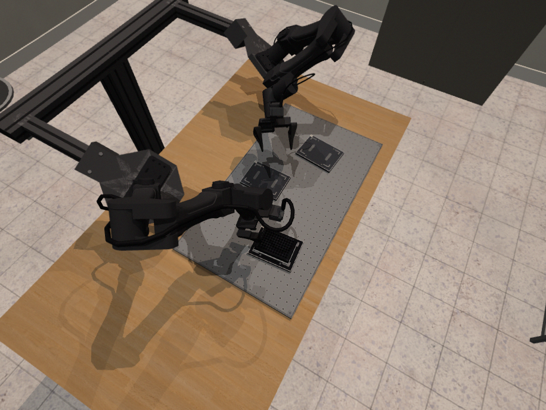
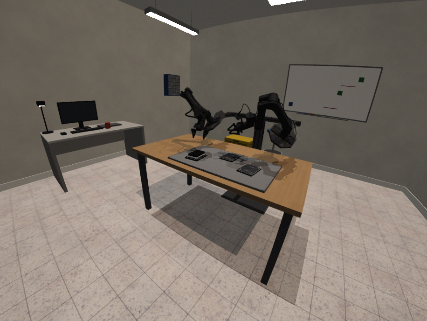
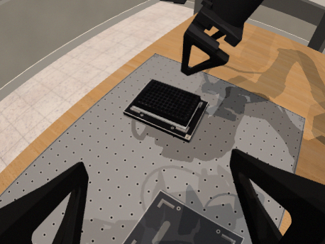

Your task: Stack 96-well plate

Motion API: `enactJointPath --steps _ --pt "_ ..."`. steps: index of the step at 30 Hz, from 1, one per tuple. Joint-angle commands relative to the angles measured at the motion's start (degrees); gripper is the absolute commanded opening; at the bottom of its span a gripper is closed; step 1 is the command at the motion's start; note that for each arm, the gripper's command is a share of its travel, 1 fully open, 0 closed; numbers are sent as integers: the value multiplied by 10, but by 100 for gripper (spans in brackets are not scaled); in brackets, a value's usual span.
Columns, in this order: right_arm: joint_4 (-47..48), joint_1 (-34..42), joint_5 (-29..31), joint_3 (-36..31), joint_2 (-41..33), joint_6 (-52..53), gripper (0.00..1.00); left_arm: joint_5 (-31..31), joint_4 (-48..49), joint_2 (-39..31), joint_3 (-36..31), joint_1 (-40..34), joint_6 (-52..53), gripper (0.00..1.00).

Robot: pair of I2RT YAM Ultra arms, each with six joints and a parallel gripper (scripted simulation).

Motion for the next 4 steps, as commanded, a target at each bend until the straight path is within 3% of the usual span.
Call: enactJointPath --steps 1,4 --pt "8 5 -1 0 -6 -5 100 13 10 5 -8 -3 6 100" --pt "8 5 -1 0 -6 -5 100 13 10 5 -8 -3 6 100"
